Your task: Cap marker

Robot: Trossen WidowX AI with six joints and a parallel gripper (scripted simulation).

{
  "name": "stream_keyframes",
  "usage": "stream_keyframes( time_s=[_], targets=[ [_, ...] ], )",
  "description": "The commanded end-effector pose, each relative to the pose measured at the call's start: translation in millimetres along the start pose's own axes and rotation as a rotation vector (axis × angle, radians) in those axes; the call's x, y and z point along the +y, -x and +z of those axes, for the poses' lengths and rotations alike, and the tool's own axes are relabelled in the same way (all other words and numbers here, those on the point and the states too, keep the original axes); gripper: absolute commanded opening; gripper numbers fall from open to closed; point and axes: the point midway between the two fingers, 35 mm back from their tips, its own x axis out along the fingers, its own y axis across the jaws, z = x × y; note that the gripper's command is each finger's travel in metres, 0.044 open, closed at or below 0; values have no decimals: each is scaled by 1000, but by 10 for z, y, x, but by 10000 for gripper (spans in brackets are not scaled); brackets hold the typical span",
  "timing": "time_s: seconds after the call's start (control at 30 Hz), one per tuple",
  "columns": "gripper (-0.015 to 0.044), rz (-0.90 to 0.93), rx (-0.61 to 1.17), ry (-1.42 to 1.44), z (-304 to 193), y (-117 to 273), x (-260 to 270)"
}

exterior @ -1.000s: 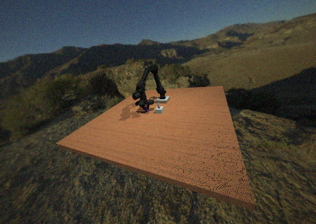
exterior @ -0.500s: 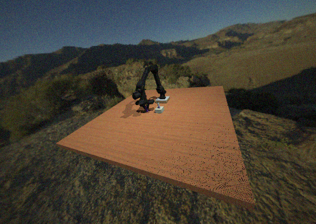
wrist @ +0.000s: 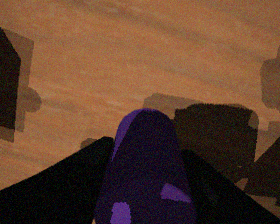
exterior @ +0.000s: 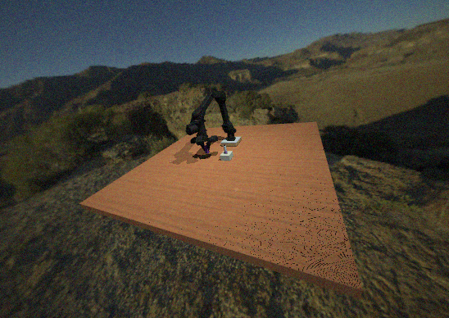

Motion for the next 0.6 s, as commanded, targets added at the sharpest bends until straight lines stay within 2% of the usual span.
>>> stream_keyframes(
  time_s=[0.0, 0.57],
  targets=[
    [0, -1, -9, 3, 14, 117, -2],
    [0, 3, -10, 3, 125, 342, 458]
  ],
)
